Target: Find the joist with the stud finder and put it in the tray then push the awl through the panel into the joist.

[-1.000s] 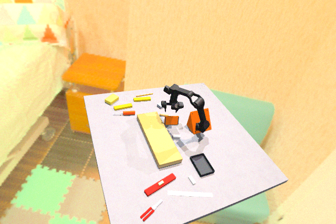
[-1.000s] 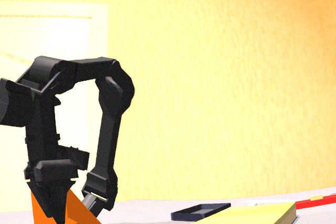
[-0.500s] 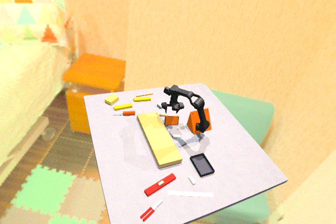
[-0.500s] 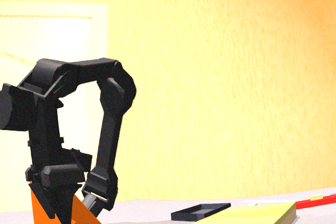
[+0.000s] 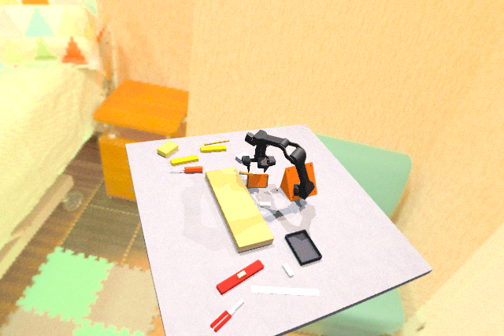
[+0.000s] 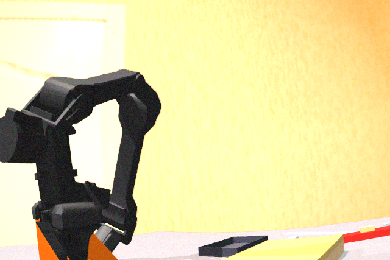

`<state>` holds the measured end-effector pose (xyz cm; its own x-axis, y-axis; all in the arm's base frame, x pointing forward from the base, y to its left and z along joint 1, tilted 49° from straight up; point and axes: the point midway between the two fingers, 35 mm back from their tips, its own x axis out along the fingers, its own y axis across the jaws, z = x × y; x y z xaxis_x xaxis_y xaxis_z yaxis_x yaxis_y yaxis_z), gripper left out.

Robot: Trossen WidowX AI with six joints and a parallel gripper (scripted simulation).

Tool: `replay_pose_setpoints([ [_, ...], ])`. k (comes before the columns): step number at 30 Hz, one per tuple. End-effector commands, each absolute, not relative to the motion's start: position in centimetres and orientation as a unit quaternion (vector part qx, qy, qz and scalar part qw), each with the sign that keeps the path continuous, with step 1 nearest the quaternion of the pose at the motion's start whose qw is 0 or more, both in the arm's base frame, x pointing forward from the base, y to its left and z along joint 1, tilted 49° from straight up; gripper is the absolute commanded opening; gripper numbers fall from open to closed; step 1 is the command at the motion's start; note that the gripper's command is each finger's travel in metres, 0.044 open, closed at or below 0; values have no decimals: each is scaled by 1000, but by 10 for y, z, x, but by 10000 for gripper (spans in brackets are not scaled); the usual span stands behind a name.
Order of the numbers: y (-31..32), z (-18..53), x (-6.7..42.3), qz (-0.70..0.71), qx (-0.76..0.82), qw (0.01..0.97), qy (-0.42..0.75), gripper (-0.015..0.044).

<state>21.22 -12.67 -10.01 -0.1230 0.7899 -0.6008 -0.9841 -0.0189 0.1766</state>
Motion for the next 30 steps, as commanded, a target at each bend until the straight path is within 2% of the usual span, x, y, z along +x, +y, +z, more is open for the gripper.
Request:
replay_pose_setpoints([
  [1,-118,-105,210,694,-165,641,285,440],
  [20,-97,-123,205,694,-165,641,284,440],
  [30,-97,-123,205,694,-165,641,284,373],
])
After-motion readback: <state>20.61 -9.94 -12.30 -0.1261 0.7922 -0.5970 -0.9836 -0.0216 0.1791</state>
